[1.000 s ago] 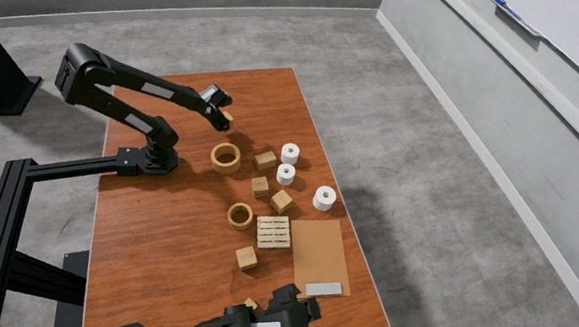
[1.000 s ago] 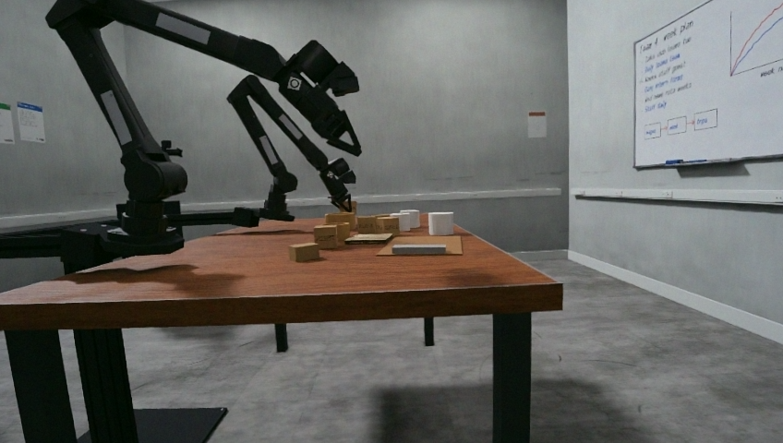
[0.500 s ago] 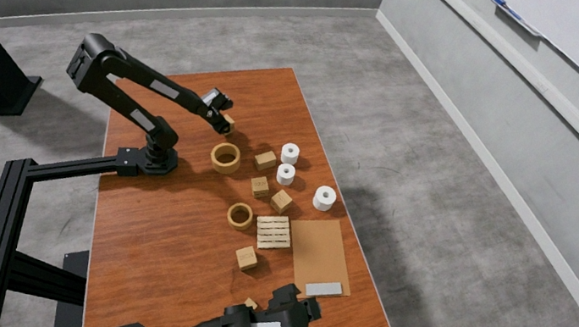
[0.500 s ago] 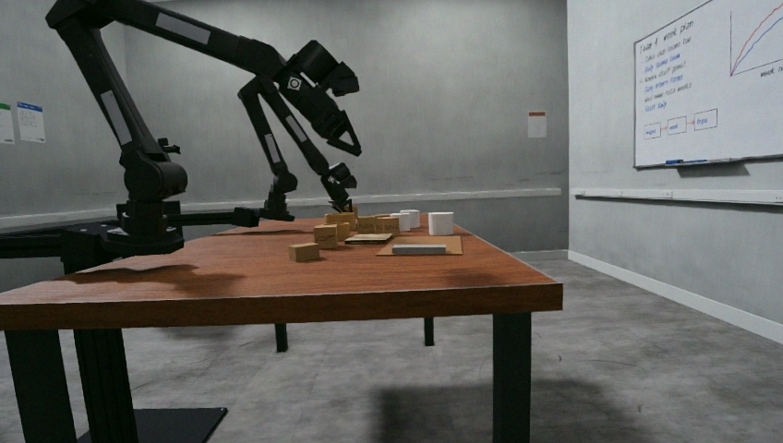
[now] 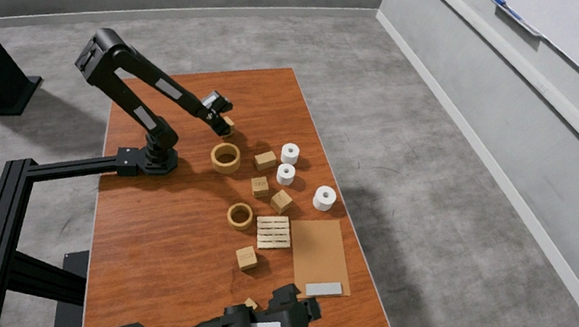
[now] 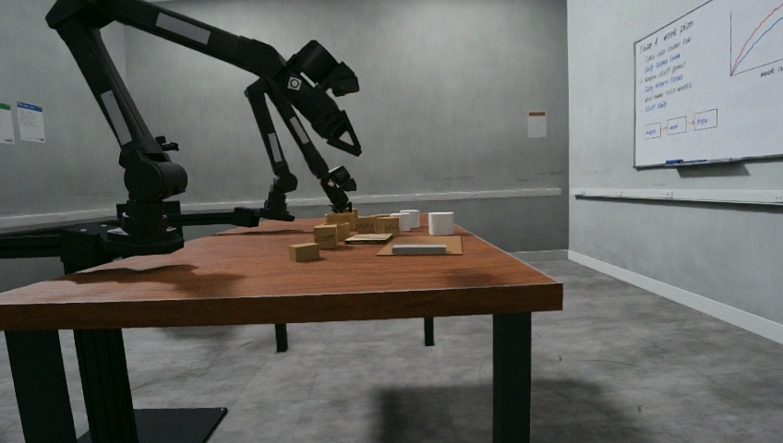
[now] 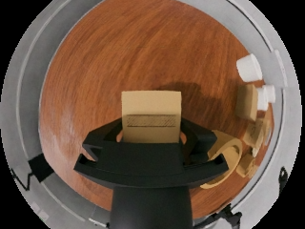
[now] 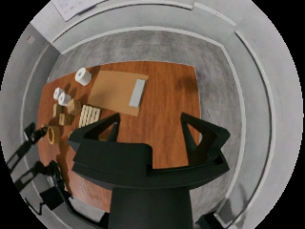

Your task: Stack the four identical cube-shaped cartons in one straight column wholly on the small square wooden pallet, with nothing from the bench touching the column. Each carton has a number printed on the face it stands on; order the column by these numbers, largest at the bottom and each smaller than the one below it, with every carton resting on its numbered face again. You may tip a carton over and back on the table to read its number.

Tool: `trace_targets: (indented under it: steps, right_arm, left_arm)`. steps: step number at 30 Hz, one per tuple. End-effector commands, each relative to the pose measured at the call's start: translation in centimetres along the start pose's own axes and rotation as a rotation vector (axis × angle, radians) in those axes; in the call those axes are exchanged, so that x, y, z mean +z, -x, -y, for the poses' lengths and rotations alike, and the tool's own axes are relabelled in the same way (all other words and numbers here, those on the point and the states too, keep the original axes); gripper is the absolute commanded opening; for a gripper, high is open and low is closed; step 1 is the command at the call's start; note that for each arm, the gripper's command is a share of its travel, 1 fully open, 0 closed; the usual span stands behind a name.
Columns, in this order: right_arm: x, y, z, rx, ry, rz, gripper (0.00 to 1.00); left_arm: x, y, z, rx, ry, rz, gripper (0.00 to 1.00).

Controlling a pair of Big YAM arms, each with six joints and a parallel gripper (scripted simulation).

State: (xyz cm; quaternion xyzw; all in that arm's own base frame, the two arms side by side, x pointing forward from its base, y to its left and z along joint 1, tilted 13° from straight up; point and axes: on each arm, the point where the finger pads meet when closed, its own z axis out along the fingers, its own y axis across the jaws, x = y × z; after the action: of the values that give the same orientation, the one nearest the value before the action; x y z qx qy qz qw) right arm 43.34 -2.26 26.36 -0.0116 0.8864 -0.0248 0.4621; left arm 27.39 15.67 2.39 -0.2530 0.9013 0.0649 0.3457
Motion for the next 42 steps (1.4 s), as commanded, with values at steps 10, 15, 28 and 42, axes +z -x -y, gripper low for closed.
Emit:
trace_targets:
  steps: [10,15,28,42]
  right_arm:
    - [-0.9,2.7,0.3,-0.002,-0.006,0.048,1.0]
    - [-0.9,2.7,0.3,-0.002,-0.006,0.048,1.0]
    - [-0.9,2.7,0.3,-0.002,-0.006,0.048,1.0]
    - [-0.9,2.7,0.3,-0.002,-0.006,0.048,1.0]
  left_arm:
    - [0.6,0.2,0.2,0.012,-0.002,0.017,0.54]
    - [0.8,-0.4,0.2,0.012,-0.003,0.008,0.54]
    - [1.1,0.1,0.2,0.012,-0.004,0.023,0.54]
    - [0.5,-2.0,0.2,0.013,0.001,-0.009,0.83]
